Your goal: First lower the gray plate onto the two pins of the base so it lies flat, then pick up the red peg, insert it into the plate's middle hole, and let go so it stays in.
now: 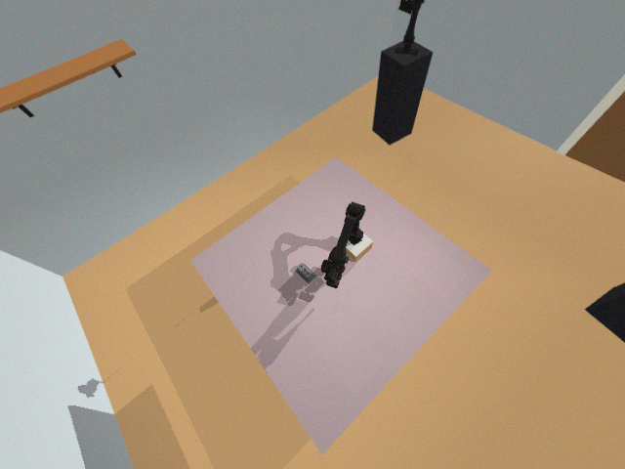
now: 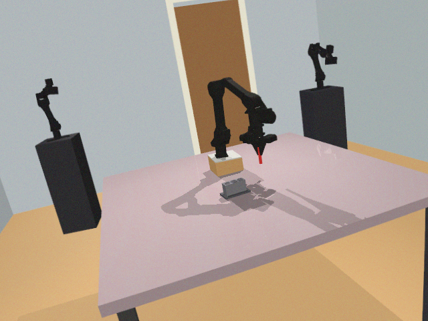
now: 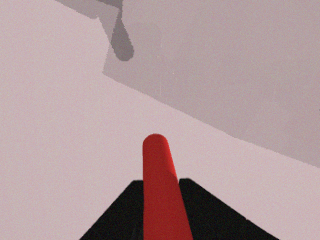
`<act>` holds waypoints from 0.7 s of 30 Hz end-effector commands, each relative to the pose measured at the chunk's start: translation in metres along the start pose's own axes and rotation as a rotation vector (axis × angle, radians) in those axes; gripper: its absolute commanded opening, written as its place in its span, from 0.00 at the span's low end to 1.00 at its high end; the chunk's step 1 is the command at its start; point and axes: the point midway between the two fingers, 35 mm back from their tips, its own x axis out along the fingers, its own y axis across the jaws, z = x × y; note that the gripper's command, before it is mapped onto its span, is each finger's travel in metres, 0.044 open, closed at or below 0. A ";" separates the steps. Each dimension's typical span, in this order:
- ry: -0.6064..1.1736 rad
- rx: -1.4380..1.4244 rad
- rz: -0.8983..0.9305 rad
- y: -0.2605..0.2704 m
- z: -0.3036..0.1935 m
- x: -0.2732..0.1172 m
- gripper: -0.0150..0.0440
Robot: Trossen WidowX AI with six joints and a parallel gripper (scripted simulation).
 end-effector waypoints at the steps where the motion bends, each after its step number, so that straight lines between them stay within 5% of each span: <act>1: 0.000 -0.003 0.004 0.006 0.010 -0.001 0.25; 21: -0.009 -0.004 0.006 0.021 0.064 -0.005 0.25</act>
